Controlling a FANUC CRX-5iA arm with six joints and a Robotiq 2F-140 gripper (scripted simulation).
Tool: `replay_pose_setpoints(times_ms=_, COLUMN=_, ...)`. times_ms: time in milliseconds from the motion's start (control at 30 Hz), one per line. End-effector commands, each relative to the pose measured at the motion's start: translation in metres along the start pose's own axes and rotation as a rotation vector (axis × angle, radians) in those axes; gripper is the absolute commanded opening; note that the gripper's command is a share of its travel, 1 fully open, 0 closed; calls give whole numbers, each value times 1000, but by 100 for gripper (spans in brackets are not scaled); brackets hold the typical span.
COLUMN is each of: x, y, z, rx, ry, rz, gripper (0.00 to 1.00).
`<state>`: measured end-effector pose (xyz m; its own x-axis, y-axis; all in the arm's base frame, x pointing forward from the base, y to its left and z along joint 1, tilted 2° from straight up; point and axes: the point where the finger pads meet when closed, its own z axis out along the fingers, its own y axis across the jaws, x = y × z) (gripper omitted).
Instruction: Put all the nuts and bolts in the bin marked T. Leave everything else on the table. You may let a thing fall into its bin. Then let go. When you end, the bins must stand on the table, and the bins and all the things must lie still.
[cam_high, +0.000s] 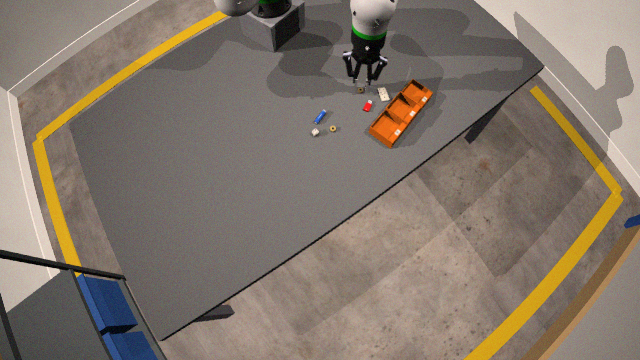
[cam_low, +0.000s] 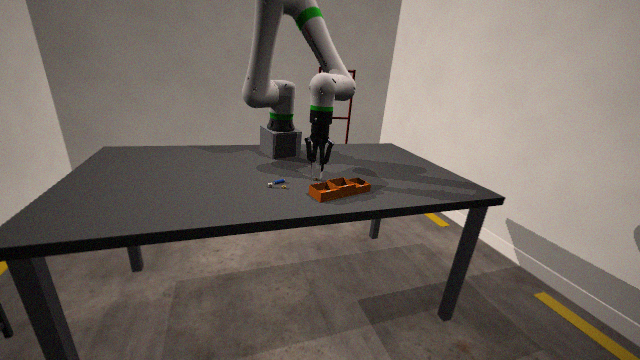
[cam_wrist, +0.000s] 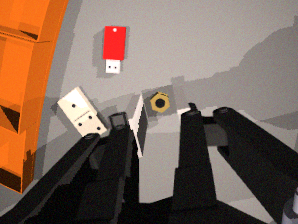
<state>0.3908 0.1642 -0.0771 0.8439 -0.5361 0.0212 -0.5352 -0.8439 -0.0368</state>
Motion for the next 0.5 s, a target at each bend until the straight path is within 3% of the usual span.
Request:
replay_pose_setpoints(times_ms=0, x=0, y=0, z=3, rx=0, ry=0, rz=0, gripper=19)
replay_pose_setpoints(times_ms=467, x=0, y=0, z=12, rx=0, ry=0, rz=0, gripper=19)
